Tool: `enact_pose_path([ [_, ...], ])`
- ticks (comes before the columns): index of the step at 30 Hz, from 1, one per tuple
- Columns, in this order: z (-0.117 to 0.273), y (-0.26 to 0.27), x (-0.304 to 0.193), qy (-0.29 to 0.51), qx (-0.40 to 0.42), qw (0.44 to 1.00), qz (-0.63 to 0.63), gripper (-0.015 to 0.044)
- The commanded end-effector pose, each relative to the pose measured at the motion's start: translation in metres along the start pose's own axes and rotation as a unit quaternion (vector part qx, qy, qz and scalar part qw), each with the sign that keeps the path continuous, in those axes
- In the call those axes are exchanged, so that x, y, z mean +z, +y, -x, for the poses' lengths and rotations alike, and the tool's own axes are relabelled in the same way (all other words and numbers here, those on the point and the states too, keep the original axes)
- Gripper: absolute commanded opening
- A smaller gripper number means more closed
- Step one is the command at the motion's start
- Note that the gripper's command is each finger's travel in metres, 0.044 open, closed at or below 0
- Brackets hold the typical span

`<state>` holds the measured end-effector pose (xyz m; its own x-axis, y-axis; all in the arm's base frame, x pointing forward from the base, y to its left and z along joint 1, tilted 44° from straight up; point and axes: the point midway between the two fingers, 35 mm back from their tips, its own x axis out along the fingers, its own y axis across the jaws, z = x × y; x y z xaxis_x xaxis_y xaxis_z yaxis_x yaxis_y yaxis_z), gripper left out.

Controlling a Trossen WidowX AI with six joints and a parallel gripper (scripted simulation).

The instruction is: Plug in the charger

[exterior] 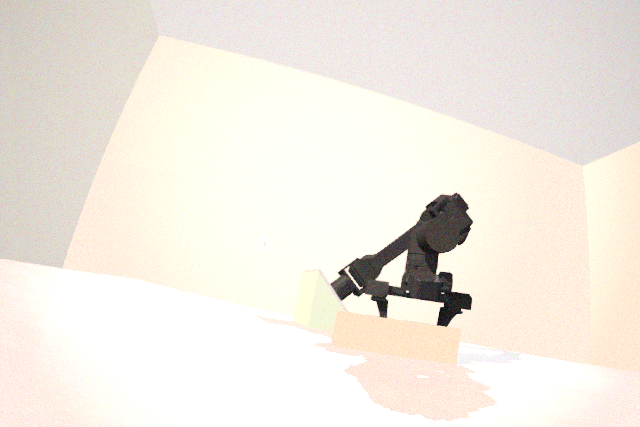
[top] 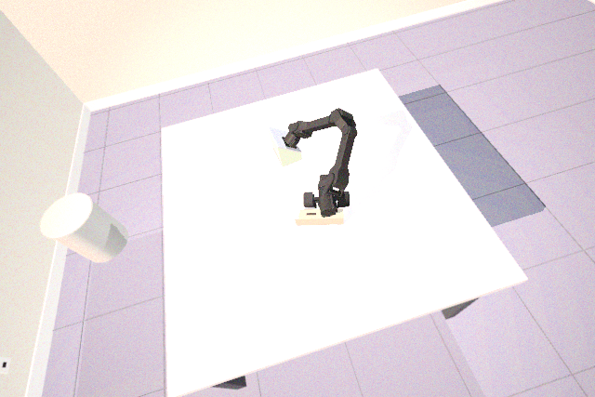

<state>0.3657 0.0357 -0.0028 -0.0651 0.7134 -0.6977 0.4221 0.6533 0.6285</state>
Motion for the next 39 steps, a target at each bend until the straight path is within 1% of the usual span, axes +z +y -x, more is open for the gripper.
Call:
enact_pose_path([
  [1, -0.0005, -0.0003, -0.0015, -0.001, 0.000, 1.000, 0.000, 0.0440],
  [39, -0.0015, -0.0005, -0.0110, -0.010, 0.002, 1.000, 0.007, 0.0440],
])
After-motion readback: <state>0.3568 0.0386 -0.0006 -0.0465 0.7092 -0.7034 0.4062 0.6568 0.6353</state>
